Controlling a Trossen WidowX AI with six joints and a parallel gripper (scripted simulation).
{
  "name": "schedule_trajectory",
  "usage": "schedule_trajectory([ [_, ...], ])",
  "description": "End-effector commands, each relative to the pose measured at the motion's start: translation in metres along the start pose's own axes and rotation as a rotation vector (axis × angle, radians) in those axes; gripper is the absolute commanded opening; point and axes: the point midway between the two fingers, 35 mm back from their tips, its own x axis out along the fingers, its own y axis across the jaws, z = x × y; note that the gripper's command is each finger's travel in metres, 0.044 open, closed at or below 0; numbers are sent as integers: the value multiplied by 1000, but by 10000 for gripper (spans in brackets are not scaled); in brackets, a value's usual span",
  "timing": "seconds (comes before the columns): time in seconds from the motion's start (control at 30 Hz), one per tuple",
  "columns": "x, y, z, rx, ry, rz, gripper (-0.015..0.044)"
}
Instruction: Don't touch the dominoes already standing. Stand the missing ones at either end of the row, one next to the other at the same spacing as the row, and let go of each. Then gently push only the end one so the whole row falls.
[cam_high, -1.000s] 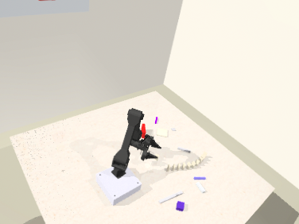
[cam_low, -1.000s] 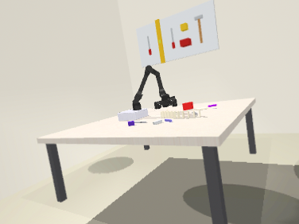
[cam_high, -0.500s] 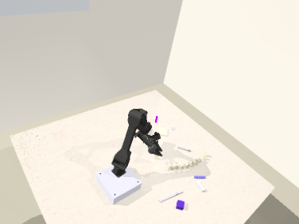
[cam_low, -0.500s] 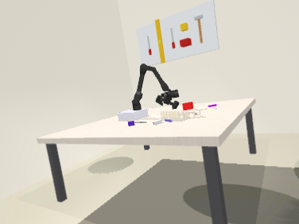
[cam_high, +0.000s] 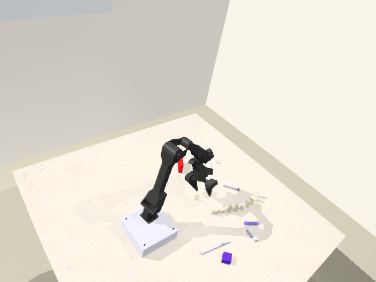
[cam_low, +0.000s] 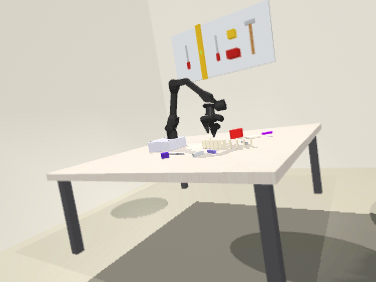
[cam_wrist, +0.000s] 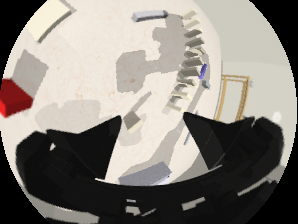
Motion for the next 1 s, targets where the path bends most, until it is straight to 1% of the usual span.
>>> schedule_trajectory([
  [0.0,-42,-12,-9,-461,-34,414,440],
  [0.07,-45,-13,-10,-488,-44,439,440],
  [0.5,-44,-12,-10,-488,-44,439,440],
  [0.57,-33,-7,-10,-488,-44,439,440],
  [0.73,9,12,-14,-488,-43,439,440],
  [0.97,16,15,-15,-488,-43,439,440],
])
